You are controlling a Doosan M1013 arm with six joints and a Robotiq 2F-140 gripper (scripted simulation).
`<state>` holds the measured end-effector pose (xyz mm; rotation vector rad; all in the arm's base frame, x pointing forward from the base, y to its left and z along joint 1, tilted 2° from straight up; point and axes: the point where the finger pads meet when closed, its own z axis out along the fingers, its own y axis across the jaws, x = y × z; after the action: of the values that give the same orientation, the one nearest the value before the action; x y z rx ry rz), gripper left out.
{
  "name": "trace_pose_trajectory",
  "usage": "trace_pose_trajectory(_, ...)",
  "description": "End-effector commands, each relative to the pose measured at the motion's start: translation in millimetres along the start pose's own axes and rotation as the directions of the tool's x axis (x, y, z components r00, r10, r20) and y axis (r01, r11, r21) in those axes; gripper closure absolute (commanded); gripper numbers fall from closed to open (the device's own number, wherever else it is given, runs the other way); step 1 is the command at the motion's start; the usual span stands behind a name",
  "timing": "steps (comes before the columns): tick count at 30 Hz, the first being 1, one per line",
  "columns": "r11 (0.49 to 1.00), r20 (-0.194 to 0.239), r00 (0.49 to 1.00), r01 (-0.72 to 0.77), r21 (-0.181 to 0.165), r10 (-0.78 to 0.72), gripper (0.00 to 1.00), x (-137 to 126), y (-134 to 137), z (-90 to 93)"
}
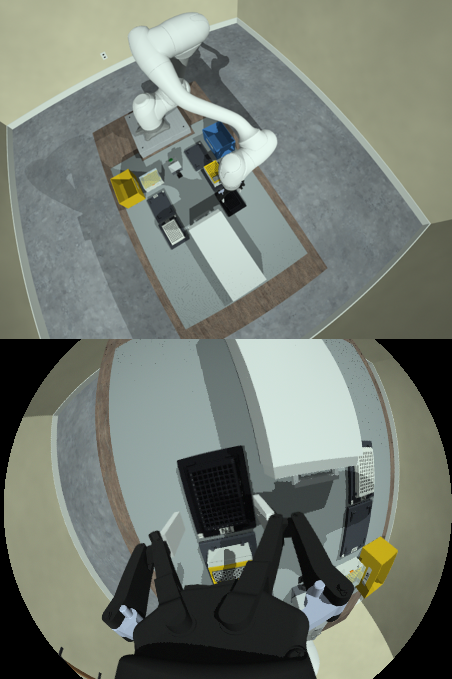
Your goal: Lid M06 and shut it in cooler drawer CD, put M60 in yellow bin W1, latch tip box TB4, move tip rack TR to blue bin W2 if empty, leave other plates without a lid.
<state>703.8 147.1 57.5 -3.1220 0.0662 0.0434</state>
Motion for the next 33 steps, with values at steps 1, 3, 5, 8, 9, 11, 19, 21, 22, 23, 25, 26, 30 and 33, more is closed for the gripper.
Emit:
trace_pose_trajectory(1,1.000,0.000,1.000,0.000,0.000,0.000,0.34,0,0,5.7)
trace_pose_trajectory(3,1.000,0.000,1.000,0.000,0.000,0.000,0.34,0,0,7.0)
trace_pose_trajectory(5,1.000,0.000,1.000,0.000,0.000,0.000,0.34,0,0,8.3)
trace_pose_trajectory(8,1.000,0.000,1.000,0.000,0.000,0.000,0.34,0,0,12.3)
trace_pose_trajectory(9,1.000,0.000,1.000,0.000,0.000,0.000,0.34,0,0,13.7)
trace_pose_trajectory(11,1.000,0.000,1.000,0.000,0.000,0.000,0.34,0,0,16.3)
trace_pose_trajectory(19,1.000,0.000,1.000,0.000,0.000,0.000,0.34,0,0,27.0)
trace_pose_trajectory(21,1.000,0.000,1.000,0.000,0.000,0.000,0.34,0,0,27.0)
trace_pose_trajectory(22,1.000,0.000,1.000,0.000,0.000,0.000,0.34,0,0,28.3)
trace_pose_trajectory(23,1.000,0.000,1.000,0.000,0.000,0.000,0.34,0,0,29.7)
trace_pose_trajectory(25,1.000,0.000,1.000,0.000,0.000,0.000,0.34,0,0,32.3)
trace_pose_trajectory(26,1.000,0.000,1.000,0.000,0.000,0.000,0.34,0,0,33.7)
trace_pose_trajectory(30,1.000,0.000,1.000,0.000,0.000,0.000,0.34,0,0,39.0)
trace_pose_trajectory(33,1.000,0.000,1.000,0.000,0.000,0.000,0.34,0,0,43.0)
